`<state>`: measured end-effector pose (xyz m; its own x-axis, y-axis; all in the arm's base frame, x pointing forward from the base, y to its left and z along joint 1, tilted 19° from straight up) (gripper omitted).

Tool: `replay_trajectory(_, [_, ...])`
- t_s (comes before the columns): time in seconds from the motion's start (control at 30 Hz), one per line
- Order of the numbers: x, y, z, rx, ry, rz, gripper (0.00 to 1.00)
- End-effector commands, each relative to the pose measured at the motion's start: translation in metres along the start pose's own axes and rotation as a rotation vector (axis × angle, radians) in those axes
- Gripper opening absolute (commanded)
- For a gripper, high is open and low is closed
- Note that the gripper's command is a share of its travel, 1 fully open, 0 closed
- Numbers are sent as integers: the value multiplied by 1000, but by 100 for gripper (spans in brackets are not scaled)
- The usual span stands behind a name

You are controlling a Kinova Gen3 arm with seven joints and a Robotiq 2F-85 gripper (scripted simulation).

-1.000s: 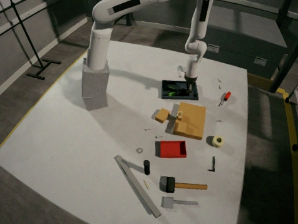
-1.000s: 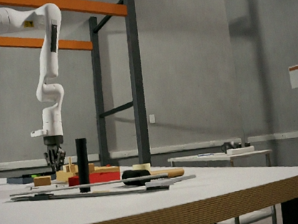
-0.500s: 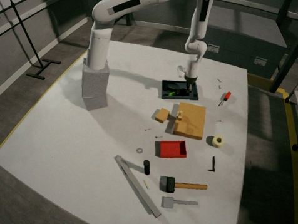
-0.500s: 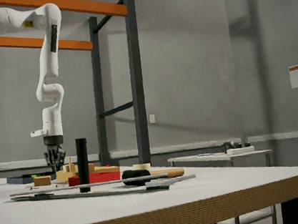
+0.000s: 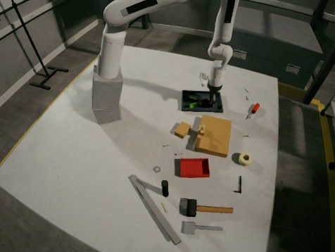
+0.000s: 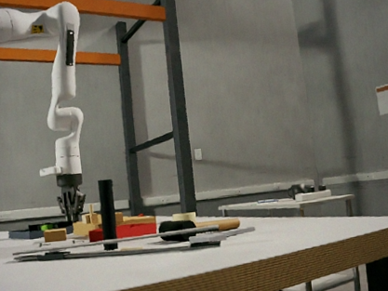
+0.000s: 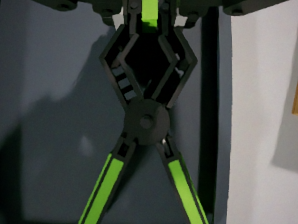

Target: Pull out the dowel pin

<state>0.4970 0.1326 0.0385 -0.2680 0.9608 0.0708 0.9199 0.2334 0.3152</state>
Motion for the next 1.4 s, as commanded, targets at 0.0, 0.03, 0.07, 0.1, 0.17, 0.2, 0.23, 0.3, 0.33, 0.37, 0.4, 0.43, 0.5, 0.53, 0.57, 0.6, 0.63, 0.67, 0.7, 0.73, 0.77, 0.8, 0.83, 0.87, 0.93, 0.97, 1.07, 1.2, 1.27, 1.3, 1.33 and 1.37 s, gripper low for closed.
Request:
replay_trajectory(0.0, [0,1,-5,-1,0,0,10])
replay_trajectory(0.03, [0,1,-7,-1,0,0,10])
replay_trajectory(0.07, [0,1,-8,-1,0,0,10])
replay_trajectory(0.1, [0,1,-10,-1,0,0,10])
replay_trajectory(0.17, [0,1,-15,-1,0,0,10])
replay_trajectory(0.2, [0,1,-17,-1,0,0,10])
replay_trajectory(0.23, [0,1,-19,-1,0,0,10])
replay_trajectory(0.3, [0,1,-24,-1,0,0,10])
replay_trajectory(0.33, [0,1,-27,-1,0,0,10])
replay_trajectory(0.37, [0,1,-30,-1,0,0,10])
replay_trajectory(0.4, [0,1,-30,-1,0,0,10])
replay_trajectory(0.43, [0,1,-30,-1,0,0,10])
replay_trajectory(0.5, [0,1,-36,-1,0,0,10])
replay_trajectory(0.53, [0,1,-38,-1,0,0,10])
replay_trajectory(0.57, [0,1,-41,-1,0,0,10])
replay_trajectory(0.6, [0,1,-44,-1,0,0,10])
replay_trajectory(0.63, [0,1,-47,-1,0,0,10])
replay_trajectory(0.67, [0,1,-50,-1,0,0,10])
replay_trajectory(0.7, [0,1,-53,-1,0,0,10])
replay_trajectory(0.73, [0,1,-56,-1,0,0,10])
replay_trajectory(0.77, [0,1,-59,-1,0,0,10])
replay_trajectory(0.8, [0,1,-61,-1,0,0,10])
replay_trajectory(0.83, [0,1,-64,-1,0,0,10])
replay_trajectory(0.87, [0,1,-66,-1,0,0,10])
replay_trajectory(0.93, [0,1,-71,-1,0,0,10])
replay_trajectory(0.97, [0,1,-71,-1,0,0,10])
replay_trajectory(1.07, [0,1,-75,-1,0,0,10])
replay_trajectory(1.2, [0,1,-81,-1,0,0,10])
replay_trajectory(1.27, [0,1,-83,-1,0,0,10])
replay_trajectory(1.3, [0,1,-83,-1,0,0,10])
replay_trajectory(1.33, [0,1,-84,-1,0,0,10])
replay_trajectory(1.37, [0,1,-85,-1,0,0,10])
Point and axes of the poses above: the point where the finger pads meet when closed, its own z axis out along the fingers, its own x axis across the jaws, y = z × x, the point moved 10 cm from there along -z, back along the fingers, and after that the axes turned 7 degrees about -z, right-handed, at the moved point
